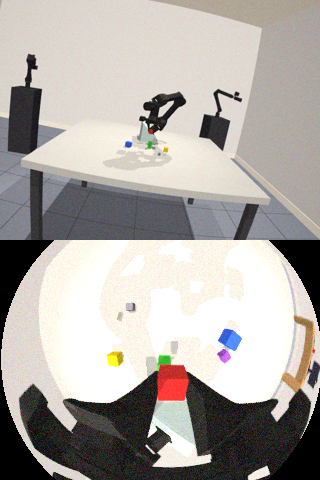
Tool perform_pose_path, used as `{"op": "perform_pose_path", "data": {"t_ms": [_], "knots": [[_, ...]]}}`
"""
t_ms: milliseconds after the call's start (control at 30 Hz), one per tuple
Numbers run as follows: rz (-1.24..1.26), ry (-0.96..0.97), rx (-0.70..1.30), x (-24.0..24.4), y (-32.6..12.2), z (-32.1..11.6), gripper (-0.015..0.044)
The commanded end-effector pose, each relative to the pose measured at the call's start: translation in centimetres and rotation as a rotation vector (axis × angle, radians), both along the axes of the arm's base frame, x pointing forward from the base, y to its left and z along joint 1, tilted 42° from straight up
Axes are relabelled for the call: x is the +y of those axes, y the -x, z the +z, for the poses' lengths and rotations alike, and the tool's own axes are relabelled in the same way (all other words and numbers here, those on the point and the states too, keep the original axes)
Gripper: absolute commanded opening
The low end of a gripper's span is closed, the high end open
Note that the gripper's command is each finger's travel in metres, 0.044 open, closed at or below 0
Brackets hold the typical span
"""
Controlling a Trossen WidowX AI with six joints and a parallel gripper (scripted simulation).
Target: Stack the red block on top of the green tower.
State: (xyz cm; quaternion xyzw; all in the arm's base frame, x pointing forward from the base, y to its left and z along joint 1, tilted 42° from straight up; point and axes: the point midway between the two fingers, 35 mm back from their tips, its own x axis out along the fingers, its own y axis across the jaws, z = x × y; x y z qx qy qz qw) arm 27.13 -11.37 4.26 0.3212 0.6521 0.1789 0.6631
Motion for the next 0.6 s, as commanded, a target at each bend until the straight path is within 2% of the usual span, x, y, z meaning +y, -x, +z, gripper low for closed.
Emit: {"op": "perform_pose_path", "data": {"t_ms": [0,400,567], "knots": [[0.006,0.001,0.001,-0.1,0.1,0.2,0.0],[0.007,0.0,0.003,1.2,3.6,1.0,0.0],[0.007,0.0,0.003,2.0,3.3,0.1,0.0]]}}
